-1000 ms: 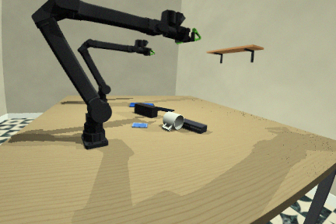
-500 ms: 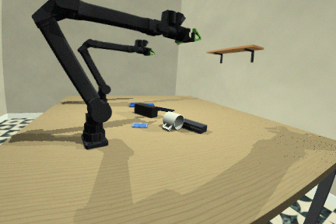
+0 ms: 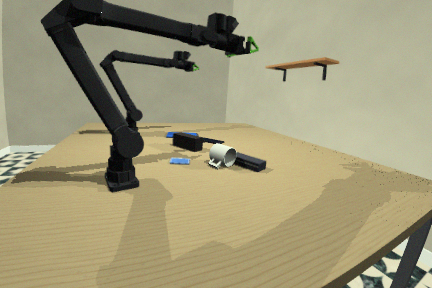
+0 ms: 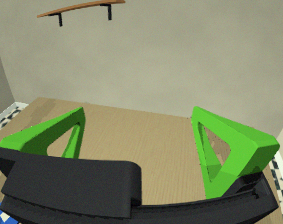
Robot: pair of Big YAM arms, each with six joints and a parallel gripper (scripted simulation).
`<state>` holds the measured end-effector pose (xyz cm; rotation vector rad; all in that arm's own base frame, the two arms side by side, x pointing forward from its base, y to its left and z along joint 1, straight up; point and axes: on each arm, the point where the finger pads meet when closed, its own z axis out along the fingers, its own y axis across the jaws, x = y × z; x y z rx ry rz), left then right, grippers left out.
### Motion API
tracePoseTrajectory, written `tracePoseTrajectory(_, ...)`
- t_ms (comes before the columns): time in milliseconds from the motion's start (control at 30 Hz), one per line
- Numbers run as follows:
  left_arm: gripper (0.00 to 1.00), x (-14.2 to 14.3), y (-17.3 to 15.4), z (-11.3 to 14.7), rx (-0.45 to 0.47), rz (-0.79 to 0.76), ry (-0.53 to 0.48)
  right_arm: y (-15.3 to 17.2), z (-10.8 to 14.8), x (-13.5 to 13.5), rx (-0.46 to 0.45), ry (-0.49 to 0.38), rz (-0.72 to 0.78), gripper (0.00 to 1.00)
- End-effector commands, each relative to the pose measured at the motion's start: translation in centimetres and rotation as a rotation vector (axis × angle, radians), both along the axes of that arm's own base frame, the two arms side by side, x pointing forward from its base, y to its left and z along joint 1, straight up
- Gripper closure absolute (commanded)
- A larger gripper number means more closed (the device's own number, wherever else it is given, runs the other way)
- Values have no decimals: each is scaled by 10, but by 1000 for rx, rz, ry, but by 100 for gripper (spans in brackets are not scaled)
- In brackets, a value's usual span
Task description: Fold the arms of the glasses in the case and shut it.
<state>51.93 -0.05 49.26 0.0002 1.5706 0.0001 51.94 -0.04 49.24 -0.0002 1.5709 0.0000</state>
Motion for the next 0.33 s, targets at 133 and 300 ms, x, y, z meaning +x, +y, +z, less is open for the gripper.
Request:
tracePoseTrajectory(133, 100, 5, 4, -1, 0, 5, -3, -9, 37, 7, 12, -70, -19, 0)
tracePoseTrajectory(300, 100, 5, 4, -3, 0, 6, -1, -9, 36, 7, 12, -69, -19, 0)
